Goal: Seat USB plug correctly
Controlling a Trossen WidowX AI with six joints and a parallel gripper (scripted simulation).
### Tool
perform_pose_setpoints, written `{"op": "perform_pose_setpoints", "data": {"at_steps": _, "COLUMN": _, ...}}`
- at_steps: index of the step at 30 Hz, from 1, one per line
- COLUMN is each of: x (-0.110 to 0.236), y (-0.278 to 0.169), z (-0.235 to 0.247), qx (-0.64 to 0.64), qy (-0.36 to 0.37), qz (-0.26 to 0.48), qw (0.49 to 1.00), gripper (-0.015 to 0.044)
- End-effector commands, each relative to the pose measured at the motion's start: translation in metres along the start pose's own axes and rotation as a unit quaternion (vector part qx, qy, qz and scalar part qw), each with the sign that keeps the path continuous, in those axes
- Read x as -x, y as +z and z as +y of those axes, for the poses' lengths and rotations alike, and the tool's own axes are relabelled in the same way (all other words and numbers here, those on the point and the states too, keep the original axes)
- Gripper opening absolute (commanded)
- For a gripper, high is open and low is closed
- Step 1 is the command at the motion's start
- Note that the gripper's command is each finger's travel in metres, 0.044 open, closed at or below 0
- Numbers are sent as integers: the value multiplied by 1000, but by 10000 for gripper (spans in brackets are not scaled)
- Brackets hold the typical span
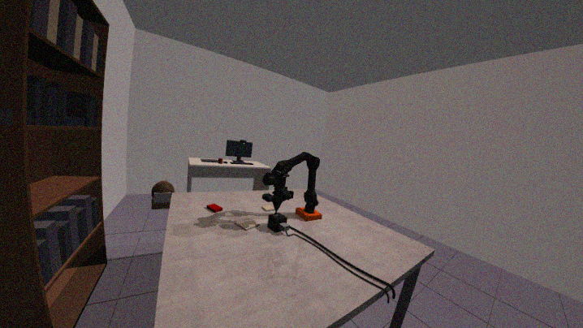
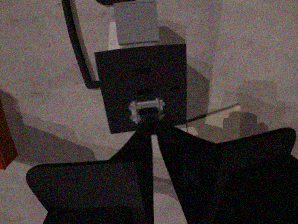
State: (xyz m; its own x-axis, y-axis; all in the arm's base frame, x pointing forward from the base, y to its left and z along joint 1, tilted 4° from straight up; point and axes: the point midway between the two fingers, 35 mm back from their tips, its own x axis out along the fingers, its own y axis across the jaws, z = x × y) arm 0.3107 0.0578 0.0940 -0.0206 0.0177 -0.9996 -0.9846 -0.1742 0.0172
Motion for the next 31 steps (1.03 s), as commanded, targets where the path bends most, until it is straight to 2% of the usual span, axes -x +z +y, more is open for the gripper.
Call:
{"op": "perform_pose_setpoints", "data": {"at_steps": 1, "x": 0, "y": 0, "z": 0, "qx": 0, "qy": 0, "qz": 0, "qw": 1000, "gripper": 79}}
{"op": "perform_pose_setpoints", "data": {"at_steps": 2, "x": 0, "y": 0, "z": 0, "qx": 0, "qy": 0, "qz": 0, "qw": 1000, "gripper": 95}}
{"op": "perform_pose_setpoints", "data": {"at_steps": 20, "x": 0, "y": 0, "z": 0, "qx": 0, "qy": 0, "qz": 0, "qw": 1000, "gripper": 95}}
{"op": "perform_pose_setpoints", "data": {"at_steps": 31, "x": 11, "y": 0, "z": 0, "qx": 0, "qy": 0, "qz": 0, "qw": 1000, "gripper": 95}}
